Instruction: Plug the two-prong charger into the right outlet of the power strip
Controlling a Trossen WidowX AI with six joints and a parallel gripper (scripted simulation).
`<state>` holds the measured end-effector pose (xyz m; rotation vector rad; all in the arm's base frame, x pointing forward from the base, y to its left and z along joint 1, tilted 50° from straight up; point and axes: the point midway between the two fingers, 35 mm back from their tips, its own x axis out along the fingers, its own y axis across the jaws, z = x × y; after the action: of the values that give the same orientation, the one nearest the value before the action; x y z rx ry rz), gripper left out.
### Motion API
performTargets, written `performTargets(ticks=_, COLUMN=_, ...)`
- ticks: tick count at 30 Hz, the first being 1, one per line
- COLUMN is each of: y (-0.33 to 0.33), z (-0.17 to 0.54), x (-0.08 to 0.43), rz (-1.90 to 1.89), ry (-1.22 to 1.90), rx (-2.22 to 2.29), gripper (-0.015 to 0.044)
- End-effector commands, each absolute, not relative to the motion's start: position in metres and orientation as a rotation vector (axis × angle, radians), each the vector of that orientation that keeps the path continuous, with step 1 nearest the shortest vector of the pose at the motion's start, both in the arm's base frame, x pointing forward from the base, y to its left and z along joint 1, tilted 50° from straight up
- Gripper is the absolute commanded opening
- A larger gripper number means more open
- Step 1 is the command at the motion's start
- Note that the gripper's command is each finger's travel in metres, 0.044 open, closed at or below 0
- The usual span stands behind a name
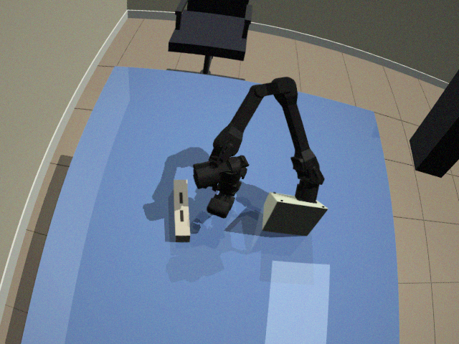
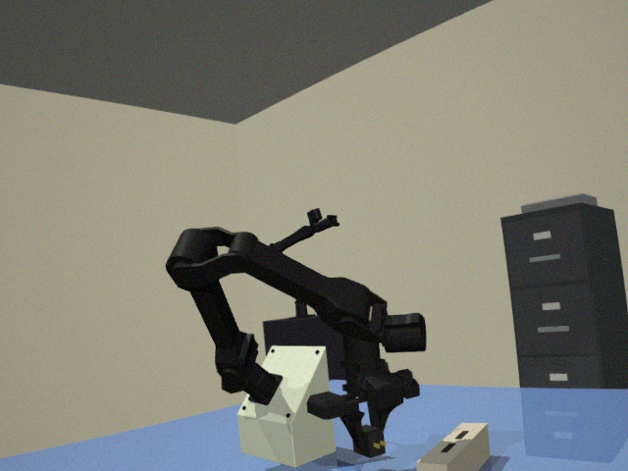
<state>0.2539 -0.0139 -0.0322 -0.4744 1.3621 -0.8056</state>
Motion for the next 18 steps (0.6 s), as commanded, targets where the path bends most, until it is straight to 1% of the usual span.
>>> performTargets(ticks=1, y=-0.017, z=-0.034, x=0.257, rz=-0.783, ry=1.383, rx=-0.512, gripper=0.0)
performTargets(ticks=18, y=-0.027, z=-0.038, x=0.268, rz=-0.655, ry=1.472, rx=-0.683, gripper=0.0)
